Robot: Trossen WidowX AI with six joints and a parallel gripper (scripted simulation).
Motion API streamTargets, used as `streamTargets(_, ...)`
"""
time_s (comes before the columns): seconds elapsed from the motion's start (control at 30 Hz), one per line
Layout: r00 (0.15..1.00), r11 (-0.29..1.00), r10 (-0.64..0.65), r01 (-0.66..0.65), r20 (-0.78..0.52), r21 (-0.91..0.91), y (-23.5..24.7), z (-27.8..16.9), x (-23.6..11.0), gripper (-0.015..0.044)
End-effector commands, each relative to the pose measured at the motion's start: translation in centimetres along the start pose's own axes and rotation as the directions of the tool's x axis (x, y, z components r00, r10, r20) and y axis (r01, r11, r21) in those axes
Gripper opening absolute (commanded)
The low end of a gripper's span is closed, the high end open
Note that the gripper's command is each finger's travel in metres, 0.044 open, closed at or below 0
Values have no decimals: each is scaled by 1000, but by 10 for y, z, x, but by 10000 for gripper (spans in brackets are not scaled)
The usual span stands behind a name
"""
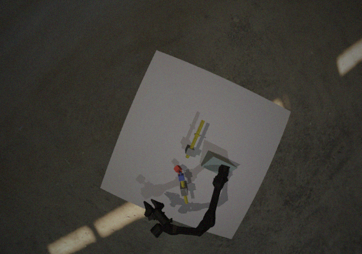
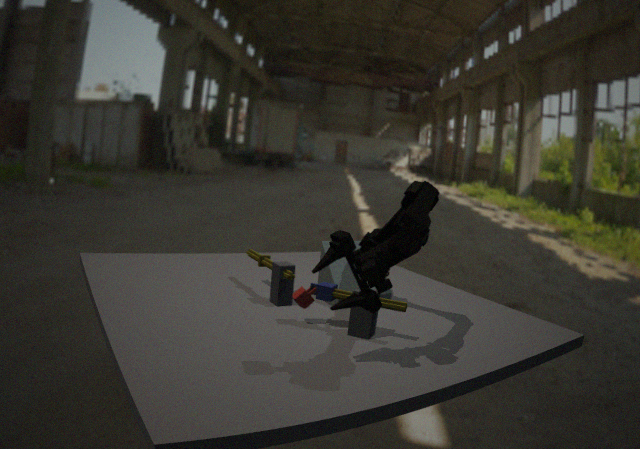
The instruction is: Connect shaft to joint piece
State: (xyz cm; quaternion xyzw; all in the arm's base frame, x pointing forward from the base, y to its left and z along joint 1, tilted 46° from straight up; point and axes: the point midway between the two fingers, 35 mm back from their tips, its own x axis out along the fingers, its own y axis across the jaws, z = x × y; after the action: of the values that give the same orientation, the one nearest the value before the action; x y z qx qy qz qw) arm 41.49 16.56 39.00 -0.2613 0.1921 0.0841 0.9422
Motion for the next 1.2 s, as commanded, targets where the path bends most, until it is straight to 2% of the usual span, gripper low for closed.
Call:
streamTargets(0.0,996,998,60,-59,-73,11,1,-24,19,440)
streamTargets(0.3,953,980,197,-182,-229,84,-2,-81,50,440)
streamTargets(0.63,860,928,355,-276,-367,250,-9,-146,68,440)
streamTargets(0.9,763,850,493,-321,-417,418,-14,-191,72,440)
streamTargets(1.17,663,731,628,-322,-408,601,-19,-230,68,440)
